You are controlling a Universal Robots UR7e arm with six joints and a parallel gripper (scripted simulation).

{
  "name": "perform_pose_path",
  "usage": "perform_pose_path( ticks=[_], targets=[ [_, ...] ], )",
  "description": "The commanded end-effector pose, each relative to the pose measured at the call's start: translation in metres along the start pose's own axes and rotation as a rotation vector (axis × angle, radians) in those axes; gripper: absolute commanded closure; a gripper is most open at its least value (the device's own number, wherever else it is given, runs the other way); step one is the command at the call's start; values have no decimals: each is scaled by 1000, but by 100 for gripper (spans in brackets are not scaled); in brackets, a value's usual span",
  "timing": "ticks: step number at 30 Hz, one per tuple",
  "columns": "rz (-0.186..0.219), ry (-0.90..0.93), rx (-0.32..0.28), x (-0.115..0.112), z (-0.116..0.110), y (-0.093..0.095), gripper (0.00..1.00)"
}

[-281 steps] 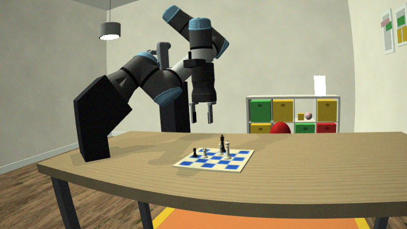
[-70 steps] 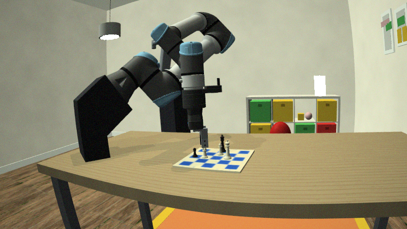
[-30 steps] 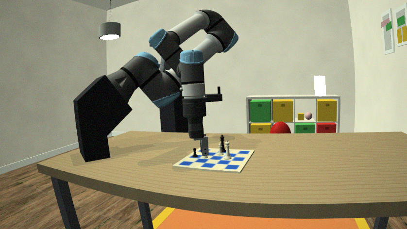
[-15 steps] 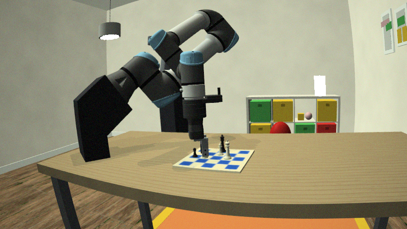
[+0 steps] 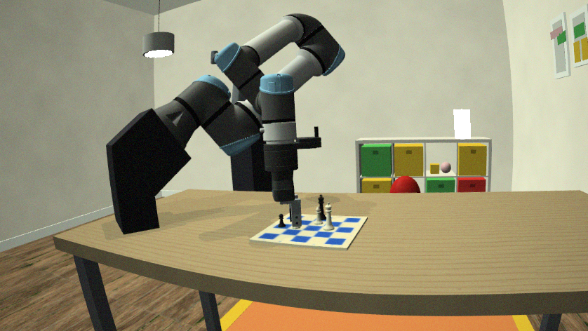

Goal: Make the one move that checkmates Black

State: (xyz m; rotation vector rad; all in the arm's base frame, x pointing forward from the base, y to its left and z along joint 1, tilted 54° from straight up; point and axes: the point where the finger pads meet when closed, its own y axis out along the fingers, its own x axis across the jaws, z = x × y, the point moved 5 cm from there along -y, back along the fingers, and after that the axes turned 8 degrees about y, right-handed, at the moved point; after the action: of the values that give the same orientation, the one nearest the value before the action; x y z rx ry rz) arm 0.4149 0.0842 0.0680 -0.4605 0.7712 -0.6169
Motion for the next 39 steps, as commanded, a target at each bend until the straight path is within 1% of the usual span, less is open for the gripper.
perform_pose_path(
  ticks=[1,6,7,39],
  targets=[
    [-1,0,0,0,0,0,27],
    [-1,0,0,0,0,0,27],
    [-1,0,0,0,0,0,100],
    [-1,0,0,0,0,0,100]
  ],
)
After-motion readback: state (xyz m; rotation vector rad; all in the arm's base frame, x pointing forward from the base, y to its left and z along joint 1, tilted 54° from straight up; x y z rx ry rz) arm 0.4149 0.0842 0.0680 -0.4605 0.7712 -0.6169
